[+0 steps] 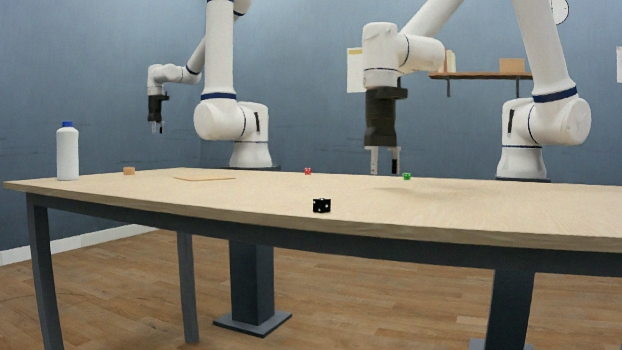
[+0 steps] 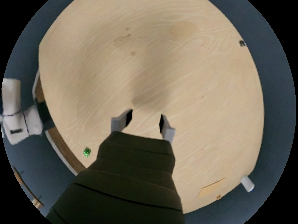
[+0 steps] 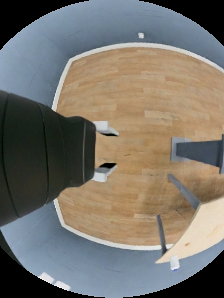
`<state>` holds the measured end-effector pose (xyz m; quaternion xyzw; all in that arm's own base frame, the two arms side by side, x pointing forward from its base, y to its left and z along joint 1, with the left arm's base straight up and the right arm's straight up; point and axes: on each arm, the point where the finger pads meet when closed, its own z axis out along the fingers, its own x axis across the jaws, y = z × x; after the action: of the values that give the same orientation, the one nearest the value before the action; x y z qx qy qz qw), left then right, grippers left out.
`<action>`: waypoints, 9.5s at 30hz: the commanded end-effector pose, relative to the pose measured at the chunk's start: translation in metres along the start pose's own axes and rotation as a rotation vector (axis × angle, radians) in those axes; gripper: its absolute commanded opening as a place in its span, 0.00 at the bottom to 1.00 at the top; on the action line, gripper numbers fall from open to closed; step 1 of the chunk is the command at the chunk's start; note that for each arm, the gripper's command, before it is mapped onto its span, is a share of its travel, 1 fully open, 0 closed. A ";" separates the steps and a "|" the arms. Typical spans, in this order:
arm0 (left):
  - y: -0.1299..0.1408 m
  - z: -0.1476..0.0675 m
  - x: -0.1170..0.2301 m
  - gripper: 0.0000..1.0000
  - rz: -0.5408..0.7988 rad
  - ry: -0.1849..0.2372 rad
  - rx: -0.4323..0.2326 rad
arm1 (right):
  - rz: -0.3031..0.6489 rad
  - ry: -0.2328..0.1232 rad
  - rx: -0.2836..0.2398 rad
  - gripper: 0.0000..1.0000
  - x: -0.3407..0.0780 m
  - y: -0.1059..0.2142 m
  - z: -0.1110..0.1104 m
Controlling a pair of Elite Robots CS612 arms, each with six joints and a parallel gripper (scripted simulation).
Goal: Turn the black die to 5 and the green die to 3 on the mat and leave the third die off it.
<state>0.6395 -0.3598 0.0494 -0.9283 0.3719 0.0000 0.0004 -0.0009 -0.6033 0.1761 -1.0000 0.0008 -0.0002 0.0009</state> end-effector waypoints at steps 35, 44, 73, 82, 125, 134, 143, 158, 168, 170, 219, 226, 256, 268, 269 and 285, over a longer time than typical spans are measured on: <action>-0.180 0.000 0.181 1.00 0.000 0.000 -0.001 | 0.000 0.000 -0.002 1.00 0.000 0.001 -0.001; -0.214 0.000 0.215 1.00 0.000 0.000 -0.001 | 0.000 0.000 -0.002 1.00 0.000 0.001 -0.001; -0.266 0.000 0.267 1.00 0.000 0.000 -0.001 | 0.000 0.000 -0.002 1.00 0.000 0.001 -0.001; -0.271 0.000 0.272 1.00 0.000 0.000 -0.001 | 0.000 0.000 -0.002 1.00 0.000 0.001 -0.001; -0.274 0.000 0.275 1.00 0.000 0.000 -0.001 | 0.000 0.000 -0.002 1.00 0.000 0.001 -0.001; -0.274 0.000 0.275 1.00 0.000 0.000 -0.001 | 0.000 0.000 -0.002 1.00 0.000 0.001 -0.001; -0.274 -0.024 0.275 1.00 0.000 0.000 -0.001 | 0.000 0.000 -0.002 1.00 0.000 0.001 -0.001; -0.274 -0.109 0.275 1.00 0.000 0.000 -0.001 | 0.000 0.000 -0.002 1.00 0.000 0.001 -0.001; -0.274 -0.110 0.275 1.00 0.000 0.000 -0.001 | 0.000 0.000 -0.002 1.00 0.000 0.001 -0.001; -0.274 -0.110 0.275 1.00 0.000 0.000 -0.001 | 0.000 0.000 -0.002 1.00 0.000 0.001 -0.001; -0.285 -0.101 0.275 1.00 -0.409 0.000 -0.001 | 0.000 0.000 -0.002 1.00 0.000 0.001 -0.001; -0.285 -0.100 0.274 1.00 -0.448 0.000 -0.001 | 0.000 0.000 -0.002 1.00 0.000 0.001 -0.001; -0.284 -0.091 0.260 1.00 -1.015 0.000 -0.001 | 0.000 0.000 -0.002 1.00 0.000 0.001 -0.001; -0.282 -0.085 0.255 1.00 -1.319 0.000 -0.001 | 0.000 0.000 -0.002 1.00 0.000 0.001 -0.001; -0.281 -0.085 0.255 1.00 -1.360 0.000 -0.001 | 0.000 0.000 -0.002 1.00 0.000 0.001 -0.001; -0.276 -0.077 0.252 1.00 -1.833 0.000 -0.001 | 0.000 0.000 -0.002 1.00 0.000 0.001 -0.001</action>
<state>1.0130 -0.3335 0.1259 -0.8808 -0.4735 0.0018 0.0002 -0.0009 -0.6033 0.1761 -1.0000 0.0008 -0.0002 0.0009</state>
